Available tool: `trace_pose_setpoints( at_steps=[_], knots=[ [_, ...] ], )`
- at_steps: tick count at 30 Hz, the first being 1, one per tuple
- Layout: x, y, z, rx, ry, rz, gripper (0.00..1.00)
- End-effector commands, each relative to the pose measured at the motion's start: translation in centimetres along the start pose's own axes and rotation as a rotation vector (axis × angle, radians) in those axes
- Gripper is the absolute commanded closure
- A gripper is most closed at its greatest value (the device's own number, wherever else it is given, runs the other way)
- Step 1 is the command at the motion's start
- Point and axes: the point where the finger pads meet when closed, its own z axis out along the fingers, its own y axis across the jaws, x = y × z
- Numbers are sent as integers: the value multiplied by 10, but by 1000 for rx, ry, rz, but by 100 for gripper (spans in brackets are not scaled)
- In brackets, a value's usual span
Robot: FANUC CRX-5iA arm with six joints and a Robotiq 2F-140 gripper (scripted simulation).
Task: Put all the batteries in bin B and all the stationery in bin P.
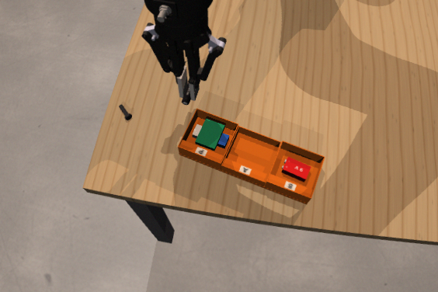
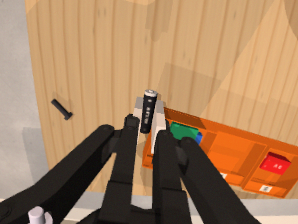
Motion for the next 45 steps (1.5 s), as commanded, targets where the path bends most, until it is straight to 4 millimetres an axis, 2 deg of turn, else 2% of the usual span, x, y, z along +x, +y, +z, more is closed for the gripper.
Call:
trace_pose_setpoints(
  at_steps=[1,11,13,24,26,28,30,33,41,45],
  knots=[
    [-8,24,0,1,0,1,85],
    [-28,81,0,1,0,1,85],
    [-28,81,0,1,0,1,85],
    [-49,143,0,1,0,1,85],
    [-50,146,0,1,0,1,85],
    [-54,158,0,1,0,-99,85],
    [-54,158,0,1,0,-99,85],
    [-60,175,0,2,0,-234,85],
    [-75,220,0,5,-1,-465,85],
    [-76,222,0,7,-2,-583,85]
  ],
)
